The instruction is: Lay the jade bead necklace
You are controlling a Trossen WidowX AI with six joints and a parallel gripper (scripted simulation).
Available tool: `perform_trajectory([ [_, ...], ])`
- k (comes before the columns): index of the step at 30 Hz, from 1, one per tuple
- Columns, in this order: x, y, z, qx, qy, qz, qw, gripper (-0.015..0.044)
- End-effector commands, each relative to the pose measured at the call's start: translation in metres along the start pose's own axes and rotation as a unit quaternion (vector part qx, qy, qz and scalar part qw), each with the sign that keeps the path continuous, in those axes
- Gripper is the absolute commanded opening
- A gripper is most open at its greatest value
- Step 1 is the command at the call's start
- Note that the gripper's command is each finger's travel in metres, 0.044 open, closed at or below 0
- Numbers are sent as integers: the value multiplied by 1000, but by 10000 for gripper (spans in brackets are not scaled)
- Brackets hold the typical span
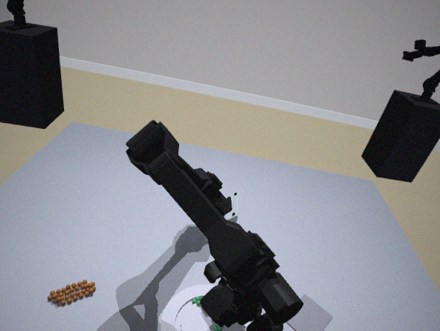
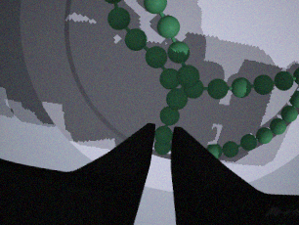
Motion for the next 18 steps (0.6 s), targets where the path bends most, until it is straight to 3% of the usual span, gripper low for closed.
perform_trajectory([
  [1, 0, 1, 0, 0, 0, 1, 1000, 0],
  [18, 0, 6, -1, -2, 3, 1, 1000, 0],
])
Point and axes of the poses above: the point midway between the two fingers, 35 mm back from their tips, its own y axis back along the fingers, its own x axis across the jaws, z = x × y, the point moved 5 cm from there along y, back along the fingers, and after that the axes turned 12 degrees about -y, right-handed, at the moved point
